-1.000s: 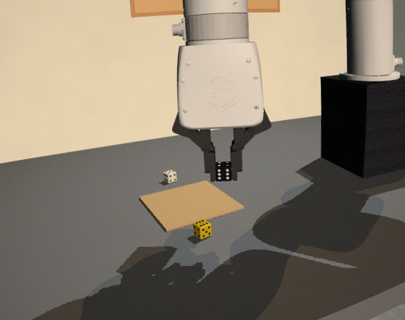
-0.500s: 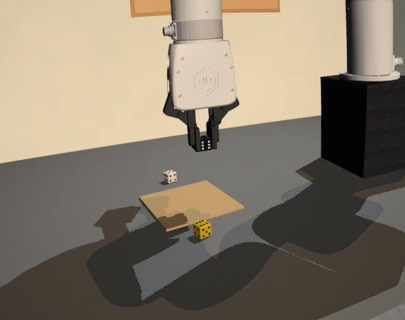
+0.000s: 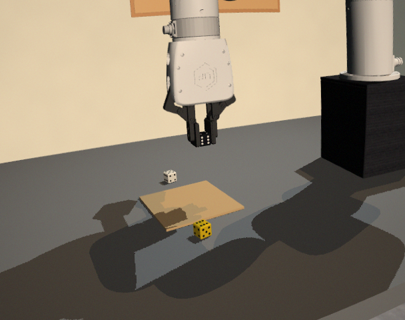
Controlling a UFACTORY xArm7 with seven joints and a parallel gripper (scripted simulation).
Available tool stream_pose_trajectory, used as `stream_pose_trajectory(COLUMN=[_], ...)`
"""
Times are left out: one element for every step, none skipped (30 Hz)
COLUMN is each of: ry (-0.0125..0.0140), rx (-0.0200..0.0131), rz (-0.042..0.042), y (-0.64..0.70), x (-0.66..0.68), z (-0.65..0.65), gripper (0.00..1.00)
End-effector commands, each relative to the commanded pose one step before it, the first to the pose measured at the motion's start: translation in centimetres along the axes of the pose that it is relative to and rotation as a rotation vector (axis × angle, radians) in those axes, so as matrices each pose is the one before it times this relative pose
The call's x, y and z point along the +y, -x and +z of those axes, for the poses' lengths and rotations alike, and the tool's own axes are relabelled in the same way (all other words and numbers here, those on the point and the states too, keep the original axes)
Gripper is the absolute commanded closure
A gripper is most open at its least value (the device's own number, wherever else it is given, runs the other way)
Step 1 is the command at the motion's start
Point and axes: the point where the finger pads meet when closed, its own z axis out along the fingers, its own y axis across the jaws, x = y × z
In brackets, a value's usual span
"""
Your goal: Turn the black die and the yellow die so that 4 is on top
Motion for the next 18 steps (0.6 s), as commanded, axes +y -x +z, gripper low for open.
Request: stream_pose_trajectory(ry=[-0.00320, 0.00017, 0.00017, 0.00000, 0.00000, 0.00000, 0.00000, 0.00000, 0.00000, 0.00000, 0.00000, 0.00000, 0.00000, 0.00000, 0.00000, 0.00000, 0.00000, 0.00000], rx=[-0.00285, -0.00042, -0.00045, 0.00000, 0.00000, 0.00000, 0.00000, 0.00000, 0.00000, 0.00000, 0.00000, 0.00000, 0.00000, 0.00000, 0.00000, 0.00000, 0.00000, 0.00000], rz=[-0.00021, -0.00008, -0.00007, 0.00000, 0.00000, 0.00000, 0.00000, 0.00000, 0.00000, 0.00000, 0.00000, 0.00000, 0.00000, 0.00000, 0.00000, 0.00000, 0.00000, 0.00000], y=[-0.042, -0.003, -0.004, -0.006, -0.006, -0.008, -0.009, 0.000, 0.000, -0.009, -0.010, -0.011, -0.012, -0.012, -0.012, -0.013, -0.013, -0.012], x=[-0.131, -0.002, -0.002, -0.004, -0.004, -0.006, -0.006, 0.000, 0.000, -0.006, -0.006, -0.007, -0.008, -0.008, -0.008, -0.008, -0.008, -0.008], z=[0.101, 0.134, 0.176, 0.218, 0.261, 0.301, 0.341, 0.000, 0.000, 0.377, 0.410, 0.438, 0.461, 0.480, 0.492, 0.499, 0.499, 0.494], gripper=[0.85, 0.85, 0.85, 0.85, 0.85, 0.85, 0.85, 0.85, 0.85, 0.85, 0.85, 0.85, 0.85, 0.85, 0.85, 0.85, 0.85, 0.85])
